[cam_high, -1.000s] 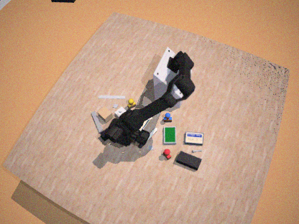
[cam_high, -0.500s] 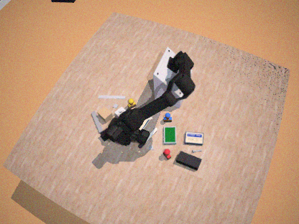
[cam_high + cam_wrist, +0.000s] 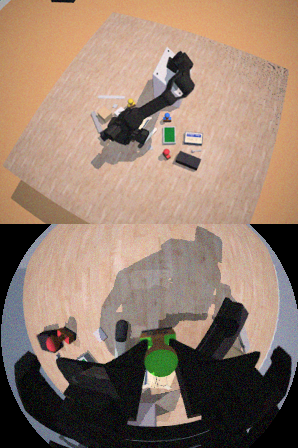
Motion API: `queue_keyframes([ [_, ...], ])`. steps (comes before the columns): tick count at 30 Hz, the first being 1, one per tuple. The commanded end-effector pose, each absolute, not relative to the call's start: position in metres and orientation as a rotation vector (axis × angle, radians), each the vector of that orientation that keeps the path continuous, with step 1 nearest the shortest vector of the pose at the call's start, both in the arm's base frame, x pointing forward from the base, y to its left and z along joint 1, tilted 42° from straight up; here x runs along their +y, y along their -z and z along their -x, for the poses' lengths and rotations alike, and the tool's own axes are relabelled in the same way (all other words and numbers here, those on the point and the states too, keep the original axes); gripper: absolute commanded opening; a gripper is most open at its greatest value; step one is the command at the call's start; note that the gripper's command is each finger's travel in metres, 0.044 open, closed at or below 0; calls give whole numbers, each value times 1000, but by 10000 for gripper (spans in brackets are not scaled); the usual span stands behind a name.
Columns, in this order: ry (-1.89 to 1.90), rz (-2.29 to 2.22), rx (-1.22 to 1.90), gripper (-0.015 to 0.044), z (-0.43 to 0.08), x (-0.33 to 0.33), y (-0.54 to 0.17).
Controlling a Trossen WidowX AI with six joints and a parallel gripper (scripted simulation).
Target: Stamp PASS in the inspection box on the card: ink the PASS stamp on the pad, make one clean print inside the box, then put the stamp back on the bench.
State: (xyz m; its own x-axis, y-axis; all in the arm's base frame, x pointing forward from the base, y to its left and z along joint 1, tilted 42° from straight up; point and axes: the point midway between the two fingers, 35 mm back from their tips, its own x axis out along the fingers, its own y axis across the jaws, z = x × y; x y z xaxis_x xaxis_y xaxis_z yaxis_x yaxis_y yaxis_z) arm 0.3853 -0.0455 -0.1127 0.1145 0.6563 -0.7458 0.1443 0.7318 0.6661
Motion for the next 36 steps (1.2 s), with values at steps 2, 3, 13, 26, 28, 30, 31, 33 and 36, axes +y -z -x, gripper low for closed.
queue_keyframes([
  [2, -424, -697, 1431, 0, -386, -48, 109],
  [3, -424, -697, 1431, 0, -386, -48, 109],
  [13, -424, -697, 1431, 0, -385, -52, 105],
  [26, -424, -697, 1431, 0, -385, -56, 101],
  [28, -424, -697, 1431, 0, -385, -57, 100],
  [30, -424, -697, 1431, 0, -384, -57, 99],
  [31, -424, -697, 1431, 0, -384, -58, 99],
  [33, -424, -697, 1431, 0, -384, -58, 98],
  [36, -424, -697, 1431, 0, -384, -59, 97],
])
